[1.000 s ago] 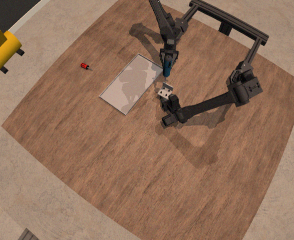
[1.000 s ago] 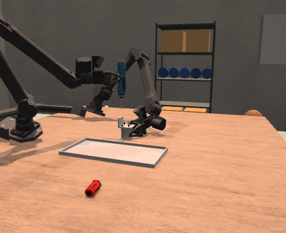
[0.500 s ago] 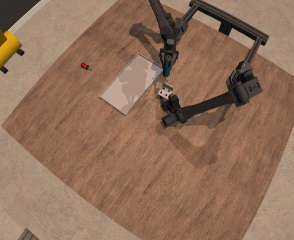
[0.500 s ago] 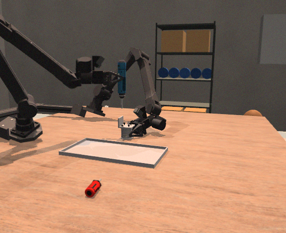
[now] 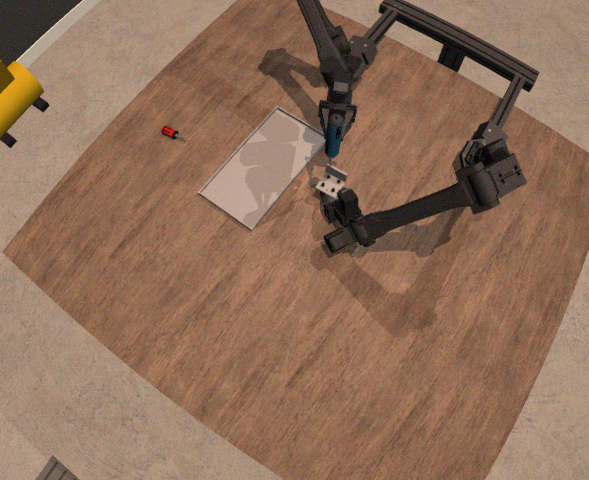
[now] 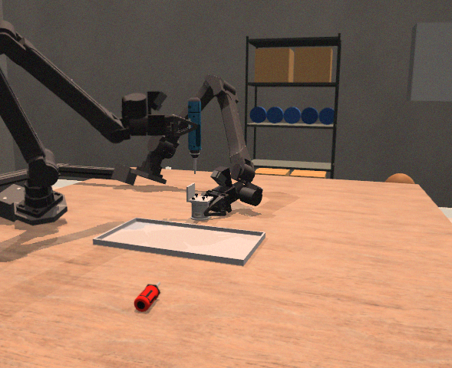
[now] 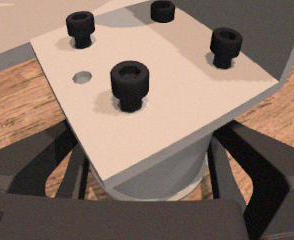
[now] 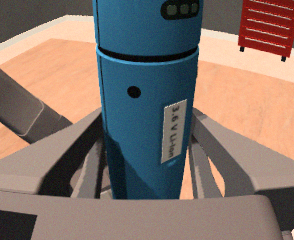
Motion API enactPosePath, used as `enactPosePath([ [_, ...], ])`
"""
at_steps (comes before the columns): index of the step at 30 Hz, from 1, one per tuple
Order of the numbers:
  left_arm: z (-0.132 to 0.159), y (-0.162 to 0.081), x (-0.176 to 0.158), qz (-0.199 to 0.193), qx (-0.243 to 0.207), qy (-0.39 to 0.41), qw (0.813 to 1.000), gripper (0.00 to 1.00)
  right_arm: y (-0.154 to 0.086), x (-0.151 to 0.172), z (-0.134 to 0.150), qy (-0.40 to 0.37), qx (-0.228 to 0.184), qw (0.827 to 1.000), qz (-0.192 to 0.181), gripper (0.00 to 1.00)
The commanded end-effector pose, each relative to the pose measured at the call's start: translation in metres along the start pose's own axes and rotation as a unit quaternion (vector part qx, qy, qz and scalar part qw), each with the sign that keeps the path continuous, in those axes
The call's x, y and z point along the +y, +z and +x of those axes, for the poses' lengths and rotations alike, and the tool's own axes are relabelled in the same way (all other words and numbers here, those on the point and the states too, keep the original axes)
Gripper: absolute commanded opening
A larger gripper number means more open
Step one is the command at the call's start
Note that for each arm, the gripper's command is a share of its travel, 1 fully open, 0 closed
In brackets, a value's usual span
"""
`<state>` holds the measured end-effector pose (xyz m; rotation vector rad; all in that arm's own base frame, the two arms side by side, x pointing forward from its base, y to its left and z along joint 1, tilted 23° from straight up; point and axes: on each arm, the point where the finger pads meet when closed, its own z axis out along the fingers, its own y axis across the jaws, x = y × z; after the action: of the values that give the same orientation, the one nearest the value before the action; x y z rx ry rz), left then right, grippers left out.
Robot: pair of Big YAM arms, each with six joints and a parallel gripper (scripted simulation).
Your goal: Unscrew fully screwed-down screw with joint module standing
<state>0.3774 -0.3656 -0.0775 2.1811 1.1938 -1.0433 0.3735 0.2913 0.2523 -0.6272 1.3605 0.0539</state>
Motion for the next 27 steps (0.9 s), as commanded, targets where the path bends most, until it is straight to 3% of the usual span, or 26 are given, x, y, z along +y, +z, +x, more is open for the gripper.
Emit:
enactPosePath([
  [1,-0.004,-0.003,0.008,-0.006,-0.001,0.009,1.0,0.59,0.018,-0.012,-0.058,0.022,-0.066,0.997,0.018,0.42],
  [6,-0.004,-0.003,0.008,-0.006,-0.001,0.009,1.0,0.59,0.023,-0.015,-0.041,0.015,-0.054,0.998,0.023,0.42],
  [27,-0.004,-0.003,0.008,-0.006,-0.001,0.009,1.0,0.59,0.016,-0.011,-0.039,0.017,-0.059,0.998,0.018,0.42],
])
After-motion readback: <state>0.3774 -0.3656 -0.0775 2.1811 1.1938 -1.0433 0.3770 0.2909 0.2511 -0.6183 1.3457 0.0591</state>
